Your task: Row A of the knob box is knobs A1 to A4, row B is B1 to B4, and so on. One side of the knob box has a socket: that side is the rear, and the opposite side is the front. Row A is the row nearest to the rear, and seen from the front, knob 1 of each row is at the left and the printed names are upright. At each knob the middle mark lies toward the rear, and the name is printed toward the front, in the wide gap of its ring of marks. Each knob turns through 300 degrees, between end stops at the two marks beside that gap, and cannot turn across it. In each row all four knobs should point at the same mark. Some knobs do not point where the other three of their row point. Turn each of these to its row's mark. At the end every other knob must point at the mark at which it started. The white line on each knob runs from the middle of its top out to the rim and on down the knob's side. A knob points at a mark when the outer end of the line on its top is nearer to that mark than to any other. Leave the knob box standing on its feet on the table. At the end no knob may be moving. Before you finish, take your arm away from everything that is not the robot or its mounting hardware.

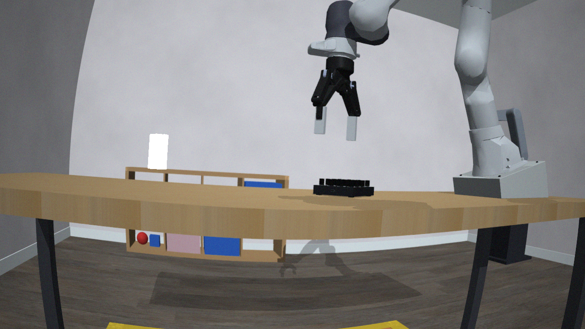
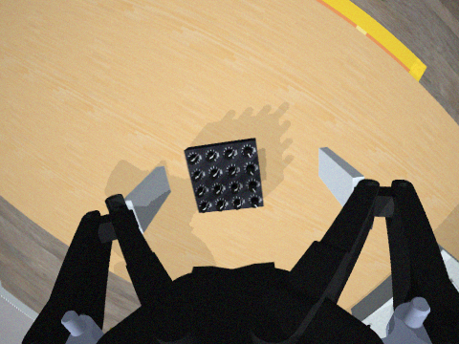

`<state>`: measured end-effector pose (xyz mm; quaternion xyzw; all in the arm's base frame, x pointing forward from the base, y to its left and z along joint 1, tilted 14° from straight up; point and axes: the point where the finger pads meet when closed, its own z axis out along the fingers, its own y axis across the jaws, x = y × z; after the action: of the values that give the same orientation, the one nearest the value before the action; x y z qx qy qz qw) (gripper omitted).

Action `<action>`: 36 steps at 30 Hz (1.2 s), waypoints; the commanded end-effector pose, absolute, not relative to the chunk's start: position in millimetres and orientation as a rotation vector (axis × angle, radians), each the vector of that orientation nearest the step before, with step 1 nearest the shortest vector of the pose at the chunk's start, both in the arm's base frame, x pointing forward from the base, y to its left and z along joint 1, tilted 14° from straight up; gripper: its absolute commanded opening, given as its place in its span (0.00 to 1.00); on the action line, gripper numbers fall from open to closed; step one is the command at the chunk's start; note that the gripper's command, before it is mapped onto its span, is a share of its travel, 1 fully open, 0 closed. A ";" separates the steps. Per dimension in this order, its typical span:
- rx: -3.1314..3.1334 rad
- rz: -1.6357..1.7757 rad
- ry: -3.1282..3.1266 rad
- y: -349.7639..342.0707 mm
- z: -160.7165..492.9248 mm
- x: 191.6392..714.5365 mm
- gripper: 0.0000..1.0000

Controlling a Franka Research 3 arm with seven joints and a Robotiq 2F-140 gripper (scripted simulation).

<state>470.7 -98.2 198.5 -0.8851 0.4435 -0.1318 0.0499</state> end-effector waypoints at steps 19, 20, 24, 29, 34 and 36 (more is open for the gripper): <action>-2.708 -0.346 1.332 -91.5 244.0 448.8 1.00; -2.708 -0.346 1.332 -91.5 244.0 448.8 1.00; -2.708 -0.346 1.332 -91.5 244.0 448.8 1.00; -2.708 -0.346 1.332 -91.5 244.0 448.8 1.00; -2.708 -0.346 1.332 -91.5 244.0 448.8 1.00; -2.708 -0.346 1.332 -91.5 244.0 448.8 1.00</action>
<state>449.6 -91.8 243.1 -0.8882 0.4418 -0.1142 0.0532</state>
